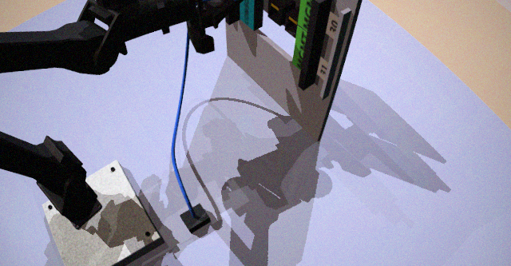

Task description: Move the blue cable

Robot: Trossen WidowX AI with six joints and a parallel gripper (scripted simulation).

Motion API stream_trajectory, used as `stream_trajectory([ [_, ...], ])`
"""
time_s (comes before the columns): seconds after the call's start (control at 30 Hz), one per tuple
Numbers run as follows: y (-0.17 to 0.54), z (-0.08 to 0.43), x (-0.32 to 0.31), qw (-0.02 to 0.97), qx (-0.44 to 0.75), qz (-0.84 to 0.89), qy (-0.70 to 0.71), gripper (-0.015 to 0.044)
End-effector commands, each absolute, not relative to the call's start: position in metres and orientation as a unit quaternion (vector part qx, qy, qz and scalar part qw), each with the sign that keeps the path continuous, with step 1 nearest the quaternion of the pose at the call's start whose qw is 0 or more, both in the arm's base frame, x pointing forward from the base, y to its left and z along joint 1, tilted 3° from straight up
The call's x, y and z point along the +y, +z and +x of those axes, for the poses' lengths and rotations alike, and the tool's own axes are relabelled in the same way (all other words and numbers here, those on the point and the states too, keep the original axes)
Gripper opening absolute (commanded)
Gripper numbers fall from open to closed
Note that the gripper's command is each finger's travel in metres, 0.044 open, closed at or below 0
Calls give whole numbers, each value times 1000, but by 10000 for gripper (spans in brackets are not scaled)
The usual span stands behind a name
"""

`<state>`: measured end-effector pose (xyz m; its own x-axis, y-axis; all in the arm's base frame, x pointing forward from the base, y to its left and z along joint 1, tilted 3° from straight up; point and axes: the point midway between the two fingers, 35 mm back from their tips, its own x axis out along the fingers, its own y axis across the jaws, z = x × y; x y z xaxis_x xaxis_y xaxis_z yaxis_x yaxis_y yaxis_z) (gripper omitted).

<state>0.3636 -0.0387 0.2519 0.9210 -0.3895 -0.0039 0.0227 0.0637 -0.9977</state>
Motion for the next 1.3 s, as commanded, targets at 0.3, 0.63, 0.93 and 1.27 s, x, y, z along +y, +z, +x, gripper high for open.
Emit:
stream_trajectory([
  [0.3,253,354,-36,715,138,-669,-147,0],
  [0.63,253,348,-33,715,138,-669,-146,0],
  [0.93,253,342,-30,716,138,-669,-146,0],
  [1.27,253,336,-27,716,139,-669,-146,0],
])
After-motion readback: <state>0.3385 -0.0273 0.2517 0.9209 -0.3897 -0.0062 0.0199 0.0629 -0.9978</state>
